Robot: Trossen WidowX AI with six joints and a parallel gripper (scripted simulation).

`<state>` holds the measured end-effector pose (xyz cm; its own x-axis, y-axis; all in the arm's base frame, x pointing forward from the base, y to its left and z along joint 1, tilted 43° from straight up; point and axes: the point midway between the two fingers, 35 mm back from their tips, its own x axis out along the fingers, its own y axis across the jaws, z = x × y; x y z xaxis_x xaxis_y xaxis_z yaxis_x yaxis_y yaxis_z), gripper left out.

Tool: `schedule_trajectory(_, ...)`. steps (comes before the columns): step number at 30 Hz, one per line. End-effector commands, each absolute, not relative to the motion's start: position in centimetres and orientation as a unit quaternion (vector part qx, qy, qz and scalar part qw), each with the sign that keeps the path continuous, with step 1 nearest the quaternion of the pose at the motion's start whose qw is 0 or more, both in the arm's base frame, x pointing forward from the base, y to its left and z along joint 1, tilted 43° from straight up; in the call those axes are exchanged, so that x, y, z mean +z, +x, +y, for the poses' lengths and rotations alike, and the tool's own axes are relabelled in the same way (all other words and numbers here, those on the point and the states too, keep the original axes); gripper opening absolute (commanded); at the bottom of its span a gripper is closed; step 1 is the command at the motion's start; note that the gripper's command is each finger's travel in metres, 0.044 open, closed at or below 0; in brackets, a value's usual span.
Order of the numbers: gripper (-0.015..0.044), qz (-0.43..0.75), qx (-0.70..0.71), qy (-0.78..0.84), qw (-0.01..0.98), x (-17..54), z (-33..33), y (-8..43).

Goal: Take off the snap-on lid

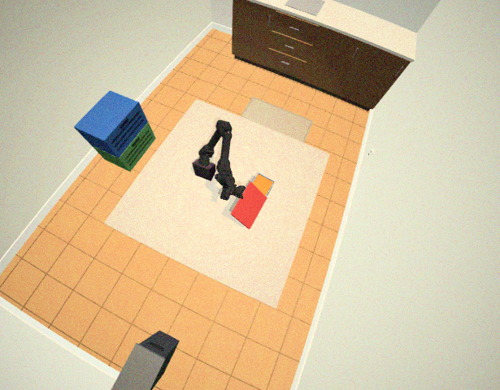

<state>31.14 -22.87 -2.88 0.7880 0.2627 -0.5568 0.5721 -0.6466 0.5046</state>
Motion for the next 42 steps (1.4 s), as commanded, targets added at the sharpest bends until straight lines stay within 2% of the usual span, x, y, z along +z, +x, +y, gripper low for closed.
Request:
schedule_trajectory(1,0.0000,0.233,-0.219,0.879,0.354,-3.1,-24.0,31.0)
schedule_trajectory(42,0.0000,0.232,-0.221,0.877,0.357,-8.2,-29.8,28.2)
